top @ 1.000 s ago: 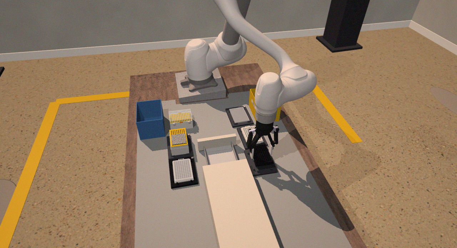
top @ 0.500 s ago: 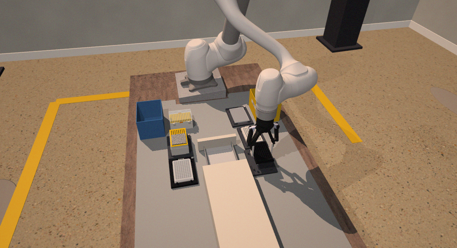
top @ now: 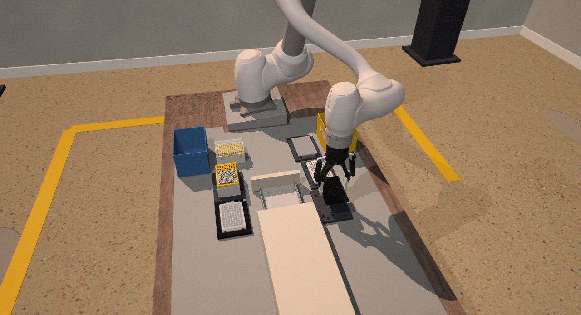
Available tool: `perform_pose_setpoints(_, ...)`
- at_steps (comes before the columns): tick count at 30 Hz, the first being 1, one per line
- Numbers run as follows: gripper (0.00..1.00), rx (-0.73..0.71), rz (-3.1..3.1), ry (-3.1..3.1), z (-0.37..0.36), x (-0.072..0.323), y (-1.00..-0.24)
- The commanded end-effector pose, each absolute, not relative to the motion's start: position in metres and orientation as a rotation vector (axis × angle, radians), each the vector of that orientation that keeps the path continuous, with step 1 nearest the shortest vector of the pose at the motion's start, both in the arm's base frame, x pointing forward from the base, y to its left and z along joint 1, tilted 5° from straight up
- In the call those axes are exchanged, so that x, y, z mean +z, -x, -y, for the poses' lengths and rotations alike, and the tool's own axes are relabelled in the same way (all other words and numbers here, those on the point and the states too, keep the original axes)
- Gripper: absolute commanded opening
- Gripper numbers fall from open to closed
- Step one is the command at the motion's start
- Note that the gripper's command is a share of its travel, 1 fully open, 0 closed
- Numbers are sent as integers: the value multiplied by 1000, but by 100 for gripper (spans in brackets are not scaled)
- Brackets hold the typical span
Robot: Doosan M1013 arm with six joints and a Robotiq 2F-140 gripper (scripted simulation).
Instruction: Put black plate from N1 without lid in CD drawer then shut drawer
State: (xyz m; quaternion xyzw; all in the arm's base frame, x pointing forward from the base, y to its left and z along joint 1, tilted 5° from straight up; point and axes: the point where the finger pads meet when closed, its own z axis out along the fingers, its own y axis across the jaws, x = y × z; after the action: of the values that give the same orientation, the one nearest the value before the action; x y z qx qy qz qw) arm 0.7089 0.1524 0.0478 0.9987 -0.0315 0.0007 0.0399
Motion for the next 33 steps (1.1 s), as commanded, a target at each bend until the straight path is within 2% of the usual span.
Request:
perform_pose_setpoints(1, 0, 2, 97, -3060, -153, 51, -709)
perform_pose_setpoints(33, 0, 2, 97, -3060, -156, 88, -709)
